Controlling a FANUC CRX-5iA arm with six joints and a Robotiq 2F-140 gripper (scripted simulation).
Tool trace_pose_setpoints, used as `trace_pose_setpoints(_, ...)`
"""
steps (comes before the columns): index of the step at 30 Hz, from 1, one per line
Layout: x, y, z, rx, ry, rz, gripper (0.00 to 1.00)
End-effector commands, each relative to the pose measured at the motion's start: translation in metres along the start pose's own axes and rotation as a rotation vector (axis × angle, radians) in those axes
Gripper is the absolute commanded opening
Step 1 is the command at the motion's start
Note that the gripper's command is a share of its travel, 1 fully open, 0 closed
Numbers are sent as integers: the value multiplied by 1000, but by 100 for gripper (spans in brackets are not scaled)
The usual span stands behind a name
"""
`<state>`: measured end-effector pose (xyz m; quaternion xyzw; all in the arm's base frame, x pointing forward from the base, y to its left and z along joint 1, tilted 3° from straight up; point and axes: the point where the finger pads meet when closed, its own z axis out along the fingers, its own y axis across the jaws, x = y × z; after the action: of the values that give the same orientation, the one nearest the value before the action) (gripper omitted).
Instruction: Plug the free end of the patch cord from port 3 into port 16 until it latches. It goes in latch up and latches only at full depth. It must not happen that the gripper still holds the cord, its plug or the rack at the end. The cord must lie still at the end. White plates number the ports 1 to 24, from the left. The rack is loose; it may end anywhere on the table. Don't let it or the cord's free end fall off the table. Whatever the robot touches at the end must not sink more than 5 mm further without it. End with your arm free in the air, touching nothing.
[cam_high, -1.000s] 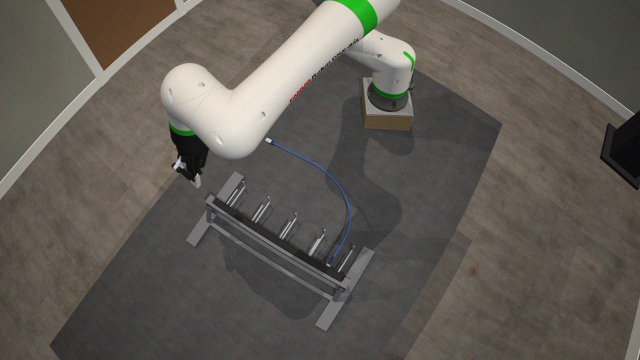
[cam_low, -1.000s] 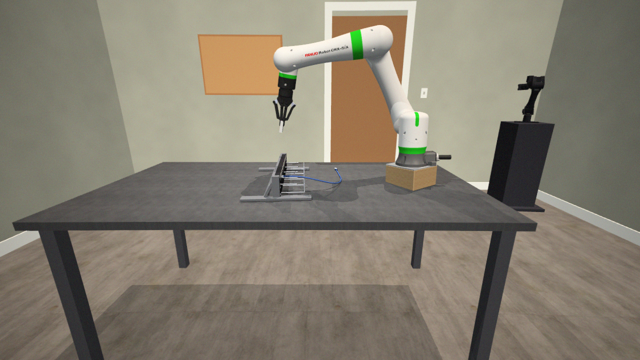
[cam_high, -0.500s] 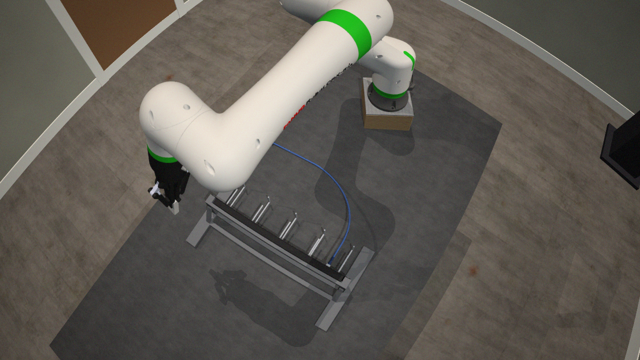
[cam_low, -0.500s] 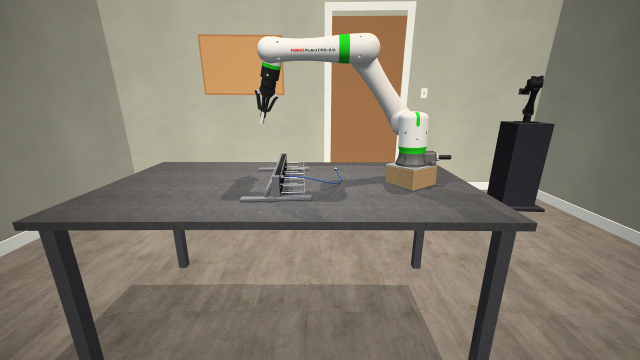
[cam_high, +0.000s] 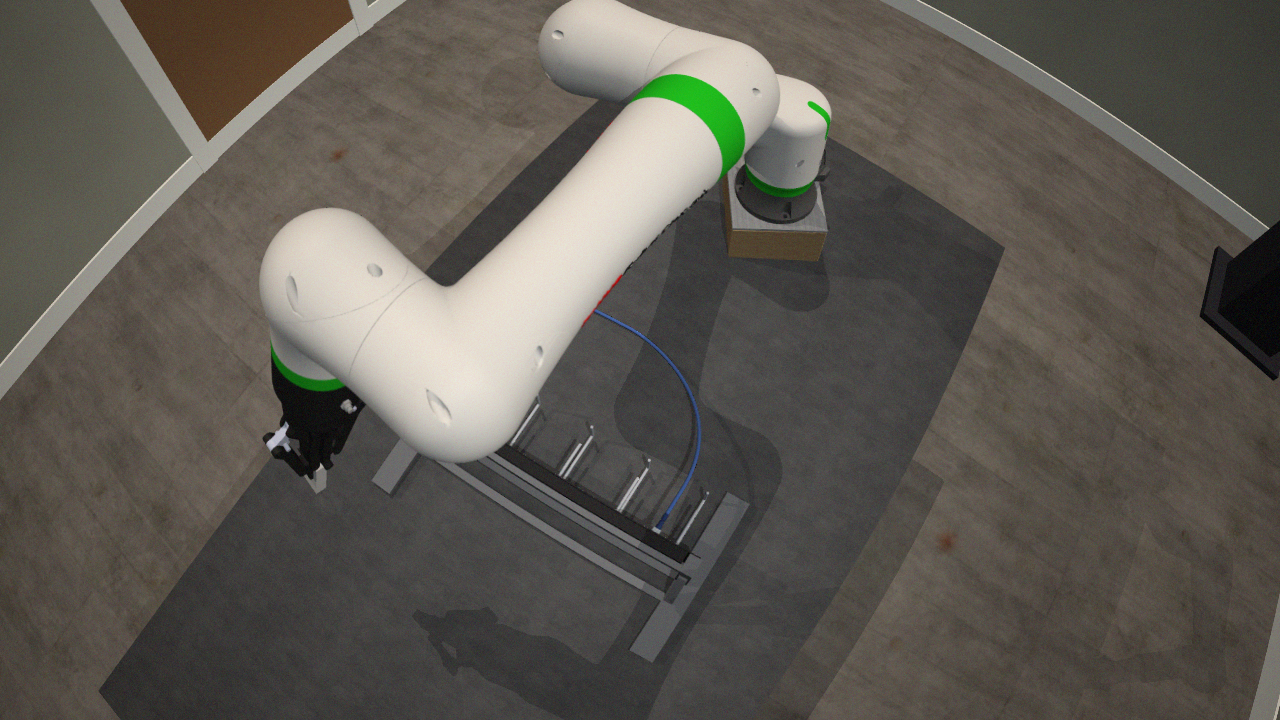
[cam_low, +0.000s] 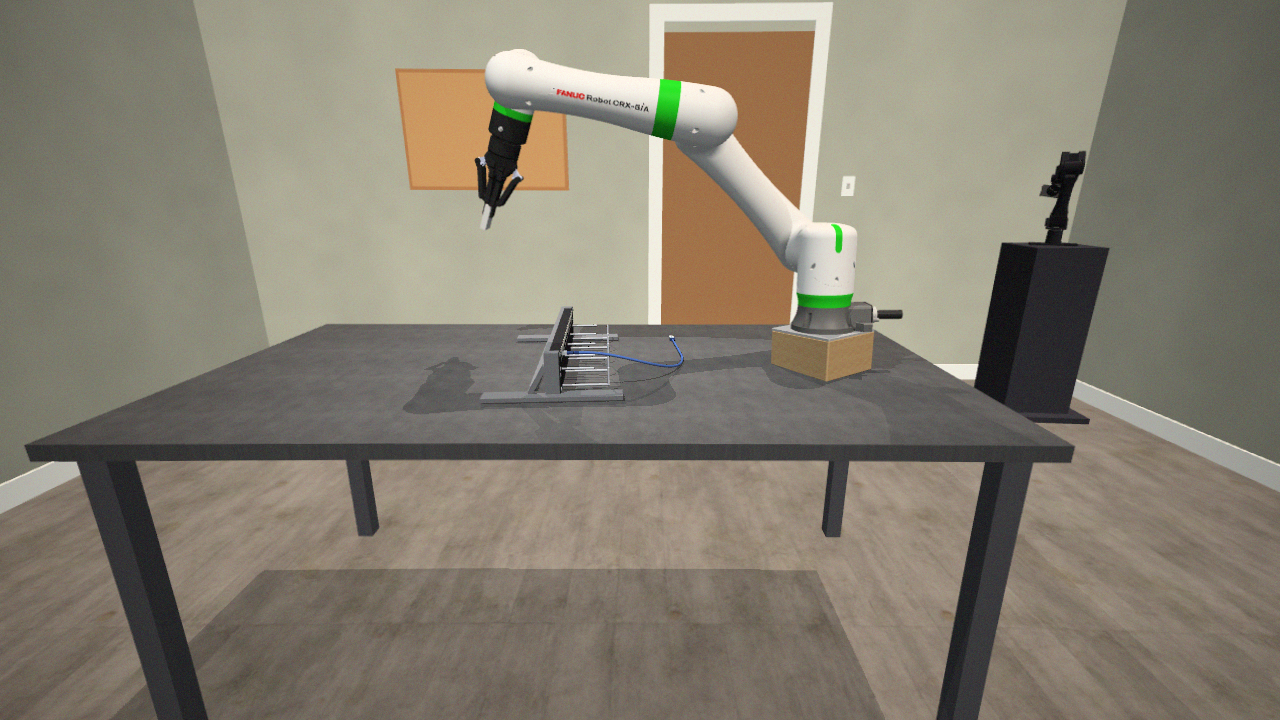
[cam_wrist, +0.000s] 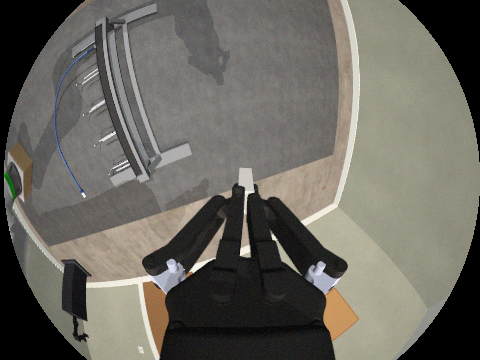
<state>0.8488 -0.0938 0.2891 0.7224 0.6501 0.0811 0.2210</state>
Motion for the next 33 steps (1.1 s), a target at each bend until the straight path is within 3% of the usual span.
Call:
trace_pose_setpoints(1,15,22,-6,-11,-6,32,0)
trace_pose_setpoints(7,58,55,-26,-85,-5,125,0)
trace_pose_setpoints(14,110,67,-52,-175,17,259,0)
trace_pose_setpoints(18,124,64,-60,-201,29,304,0)
trace_pose_setpoints(23,161,39,-79,-269,76,443,0)
trace_pose_setpoints(33,181,5,-91,-309,124,553,0)
